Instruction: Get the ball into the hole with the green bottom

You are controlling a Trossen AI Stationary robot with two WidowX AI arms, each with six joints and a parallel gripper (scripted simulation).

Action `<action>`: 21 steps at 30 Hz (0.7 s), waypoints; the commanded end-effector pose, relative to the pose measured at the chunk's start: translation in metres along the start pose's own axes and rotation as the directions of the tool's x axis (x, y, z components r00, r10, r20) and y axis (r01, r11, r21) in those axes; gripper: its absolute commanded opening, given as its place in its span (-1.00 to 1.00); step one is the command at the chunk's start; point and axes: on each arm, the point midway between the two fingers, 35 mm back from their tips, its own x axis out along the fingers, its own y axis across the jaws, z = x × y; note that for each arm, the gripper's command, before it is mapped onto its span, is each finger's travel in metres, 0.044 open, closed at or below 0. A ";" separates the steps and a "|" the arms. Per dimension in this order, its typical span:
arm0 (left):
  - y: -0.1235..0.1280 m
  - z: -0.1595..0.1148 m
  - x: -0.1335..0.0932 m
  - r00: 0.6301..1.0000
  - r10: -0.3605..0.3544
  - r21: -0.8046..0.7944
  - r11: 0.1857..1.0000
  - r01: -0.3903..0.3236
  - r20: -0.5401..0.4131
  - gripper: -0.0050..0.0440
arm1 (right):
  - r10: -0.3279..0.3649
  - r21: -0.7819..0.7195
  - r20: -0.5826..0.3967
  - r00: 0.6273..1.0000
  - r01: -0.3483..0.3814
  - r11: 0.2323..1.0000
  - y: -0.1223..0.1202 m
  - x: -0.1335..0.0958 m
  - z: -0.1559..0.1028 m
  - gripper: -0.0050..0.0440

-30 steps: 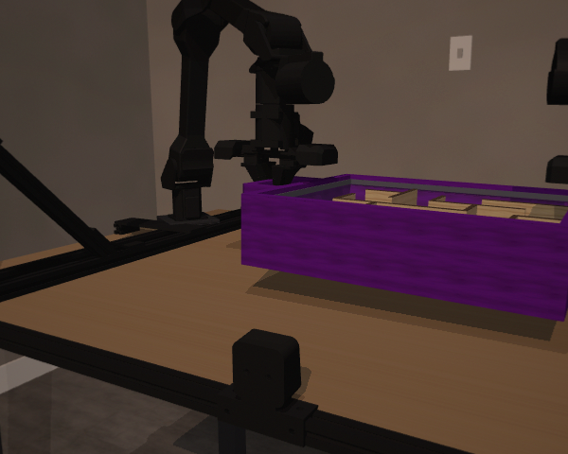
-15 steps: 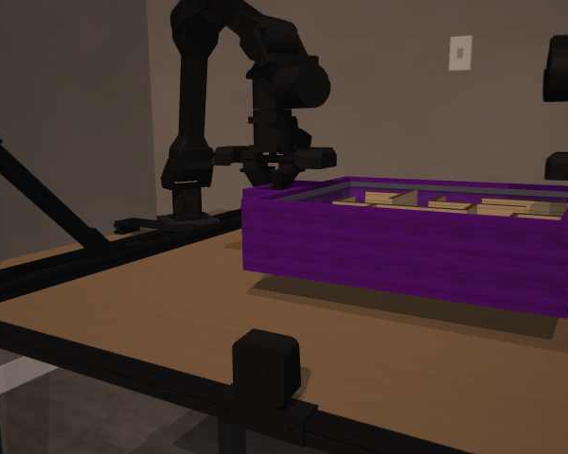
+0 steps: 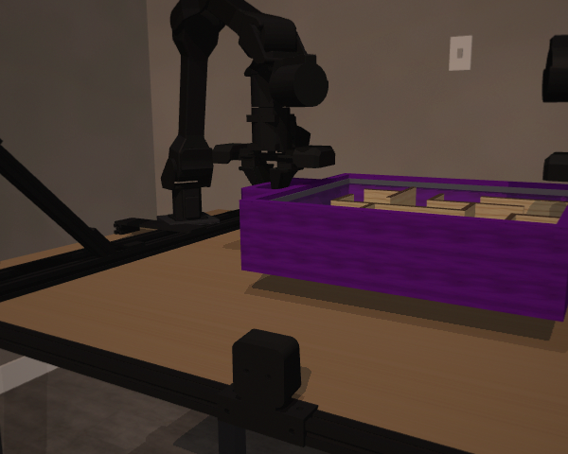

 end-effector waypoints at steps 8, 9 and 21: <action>-0.001 0.001 -0.003 0.999 0.008 0.000 1.000 -0.008 -0.031 -0.71 | -0.007 -0.001 0.030 1.000 0.007 1.000 0.001 0.002 -0.001 -0.71; -0.001 0.001 -0.003 0.999 0.007 -0.001 1.000 -0.007 -0.034 -0.71 | -0.006 -0.001 0.032 0.999 0.006 1.000 0.001 0.001 -0.001 -0.71; -0.001 -0.001 -0.001 1.000 -0.001 -0.001 1.000 0.001 0.015 -0.71 | 0.001 -0.001 -0.017 1.000 -0.001 1.000 0.001 0.000 0.001 -0.71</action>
